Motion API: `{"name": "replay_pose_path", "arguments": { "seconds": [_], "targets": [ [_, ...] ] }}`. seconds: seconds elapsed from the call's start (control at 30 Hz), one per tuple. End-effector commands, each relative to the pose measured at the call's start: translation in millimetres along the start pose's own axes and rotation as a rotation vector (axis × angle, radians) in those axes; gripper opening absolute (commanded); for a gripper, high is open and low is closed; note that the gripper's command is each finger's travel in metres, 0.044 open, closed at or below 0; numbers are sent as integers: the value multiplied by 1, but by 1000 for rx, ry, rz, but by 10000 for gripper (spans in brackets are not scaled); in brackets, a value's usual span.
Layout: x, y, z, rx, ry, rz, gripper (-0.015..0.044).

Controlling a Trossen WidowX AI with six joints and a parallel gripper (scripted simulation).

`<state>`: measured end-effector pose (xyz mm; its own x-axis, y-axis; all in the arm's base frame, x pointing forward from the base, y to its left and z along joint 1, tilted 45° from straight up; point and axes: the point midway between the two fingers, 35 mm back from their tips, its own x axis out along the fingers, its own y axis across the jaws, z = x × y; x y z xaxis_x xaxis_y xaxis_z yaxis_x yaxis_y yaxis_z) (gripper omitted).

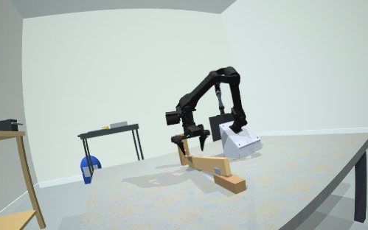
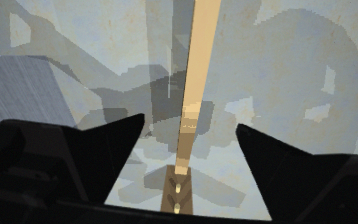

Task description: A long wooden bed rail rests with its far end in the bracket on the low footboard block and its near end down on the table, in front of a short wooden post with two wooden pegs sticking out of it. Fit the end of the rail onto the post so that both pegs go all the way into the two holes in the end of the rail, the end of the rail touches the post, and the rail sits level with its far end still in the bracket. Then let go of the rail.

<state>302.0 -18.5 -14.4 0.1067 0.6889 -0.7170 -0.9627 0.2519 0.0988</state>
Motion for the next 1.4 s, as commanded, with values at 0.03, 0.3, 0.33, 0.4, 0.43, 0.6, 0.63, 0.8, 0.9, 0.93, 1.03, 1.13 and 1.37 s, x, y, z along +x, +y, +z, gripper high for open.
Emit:
{"name": "replay_pose_path", "arguments": {
  "seconds": [0.03,0.3,0.33,0.4,0.43,0.6,0.63,0.8,0.9,0.93,1.03,1.13,1.37],
  "targets": [
    [9,1,-1,9,2,9,440],
    [22,0,-2,9,2,8,440],
    [24,0,-2,9,2,8,440],
    [27,0,-2,9,2,8,440],
    [28,0,-2,9,2,8,440],
    [36,-1,-2,9,2,8,440],
    [38,-1,-2,9,2,8,440],
    [46,-1,-2,9,1,8,440],
    [51,-1,-2,9,1,9,440],
    [52,-1,-2,9,0,9,440],
    [57,0,-2,9,0,9,440],
    [62,0,-2,9,-1,9,440],
    [67,0,-1,9,-2,10,387]
  ]
}}
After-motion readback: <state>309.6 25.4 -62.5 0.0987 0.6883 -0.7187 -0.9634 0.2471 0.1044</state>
